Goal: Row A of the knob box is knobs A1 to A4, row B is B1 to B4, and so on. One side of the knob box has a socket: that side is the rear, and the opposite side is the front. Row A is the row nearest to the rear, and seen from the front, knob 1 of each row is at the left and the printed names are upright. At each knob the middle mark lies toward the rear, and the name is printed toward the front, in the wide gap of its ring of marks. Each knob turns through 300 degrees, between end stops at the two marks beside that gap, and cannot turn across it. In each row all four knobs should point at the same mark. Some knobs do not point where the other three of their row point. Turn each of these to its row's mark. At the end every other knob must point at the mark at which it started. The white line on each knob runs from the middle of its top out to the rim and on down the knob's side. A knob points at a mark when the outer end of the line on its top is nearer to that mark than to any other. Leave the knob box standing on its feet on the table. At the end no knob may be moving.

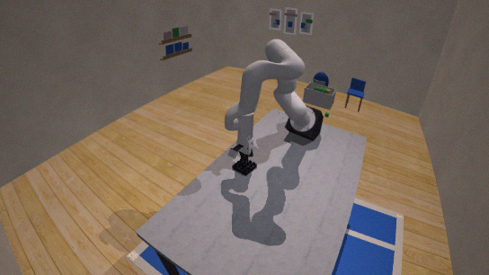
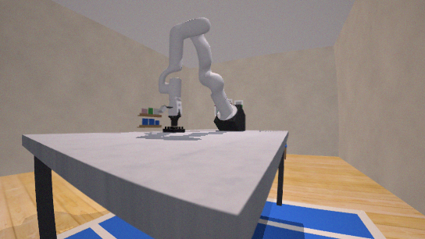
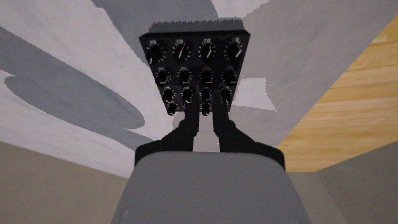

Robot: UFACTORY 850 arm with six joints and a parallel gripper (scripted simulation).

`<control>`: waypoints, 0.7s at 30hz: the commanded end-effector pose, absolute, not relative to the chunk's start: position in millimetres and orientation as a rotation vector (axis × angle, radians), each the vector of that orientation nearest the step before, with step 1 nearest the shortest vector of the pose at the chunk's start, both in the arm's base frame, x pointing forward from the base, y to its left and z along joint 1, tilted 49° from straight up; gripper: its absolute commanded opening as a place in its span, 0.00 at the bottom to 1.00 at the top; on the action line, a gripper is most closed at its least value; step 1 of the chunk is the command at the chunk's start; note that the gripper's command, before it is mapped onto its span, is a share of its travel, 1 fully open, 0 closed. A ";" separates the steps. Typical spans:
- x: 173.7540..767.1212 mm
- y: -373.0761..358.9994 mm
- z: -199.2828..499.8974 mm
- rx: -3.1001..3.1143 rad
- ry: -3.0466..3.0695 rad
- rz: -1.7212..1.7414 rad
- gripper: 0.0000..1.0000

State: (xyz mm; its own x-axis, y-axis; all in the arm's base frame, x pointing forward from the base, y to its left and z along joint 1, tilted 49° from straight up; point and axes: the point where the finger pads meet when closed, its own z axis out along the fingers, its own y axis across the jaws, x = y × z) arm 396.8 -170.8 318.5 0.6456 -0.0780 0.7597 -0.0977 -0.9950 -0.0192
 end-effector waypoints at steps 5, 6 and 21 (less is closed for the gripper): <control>400.3 -171.3 316.0 2.827 -0.151 1.305 0.19; 400.9 -171.3 315.6 2.827 -0.151 1.305 0.19; 404.9 -171.7 312.1 2.827 -0.151 1.305 0.19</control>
